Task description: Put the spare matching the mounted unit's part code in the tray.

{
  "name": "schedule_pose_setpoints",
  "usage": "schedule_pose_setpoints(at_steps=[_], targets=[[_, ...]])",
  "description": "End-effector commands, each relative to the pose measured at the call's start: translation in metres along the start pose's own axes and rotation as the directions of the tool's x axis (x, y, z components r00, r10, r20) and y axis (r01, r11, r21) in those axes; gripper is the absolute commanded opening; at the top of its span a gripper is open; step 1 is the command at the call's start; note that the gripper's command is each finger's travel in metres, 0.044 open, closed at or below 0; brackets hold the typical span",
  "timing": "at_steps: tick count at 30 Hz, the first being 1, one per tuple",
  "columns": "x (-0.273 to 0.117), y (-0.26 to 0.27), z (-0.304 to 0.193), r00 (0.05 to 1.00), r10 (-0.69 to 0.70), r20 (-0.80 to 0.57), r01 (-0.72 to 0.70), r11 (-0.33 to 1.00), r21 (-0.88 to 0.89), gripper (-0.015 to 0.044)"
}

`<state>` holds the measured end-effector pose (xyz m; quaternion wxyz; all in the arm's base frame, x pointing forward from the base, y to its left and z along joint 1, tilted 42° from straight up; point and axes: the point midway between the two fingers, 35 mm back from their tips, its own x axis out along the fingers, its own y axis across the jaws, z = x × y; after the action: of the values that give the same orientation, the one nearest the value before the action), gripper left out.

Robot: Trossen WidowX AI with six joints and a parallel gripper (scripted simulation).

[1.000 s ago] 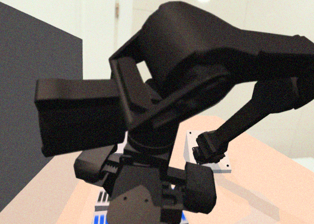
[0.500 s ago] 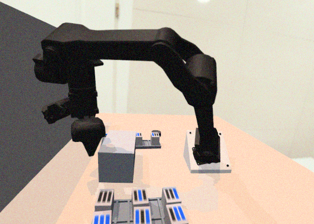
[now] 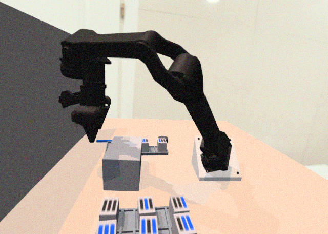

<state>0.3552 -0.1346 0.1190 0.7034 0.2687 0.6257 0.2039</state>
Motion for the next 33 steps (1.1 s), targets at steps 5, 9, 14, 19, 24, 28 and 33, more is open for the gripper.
schedule_pose_setpoints(at_steps=[5, 9, 14, 19, 24, 28, 33], targets=[[0.001, 0.002, 0.0, 1.0, 0.006, -0.003, -0.006, 1.0, -0.002, 0.044], [-0.003, 0.053, -0.015, 1.0, -0.006, -0.004, 0.005, 0.976, -0.218, 0.044], [-0.003, 0.122, -0.051, 1.0, -0.016, -0.003, 0.012, 0.852, -0.523, 0.044], [0.0, 0.176, -0.099, 1.0, -0.016, 0.0, 0.01, 0.635, -0.772, 0.044], [0.008, 0.213, -0.156, 1.0, -0.006, 0.002, 0.004, 0.348, -0.937, 0.044], [0.016, 0.229, -0.201, 1.0, 0.008, 0.002, 0.001, 0.102, -0.995, 0.044], [0.017, 0.23, -0.209, 1.0, 0.01, 0.002, 0.001, 0.059, -0.998, 0.044]])
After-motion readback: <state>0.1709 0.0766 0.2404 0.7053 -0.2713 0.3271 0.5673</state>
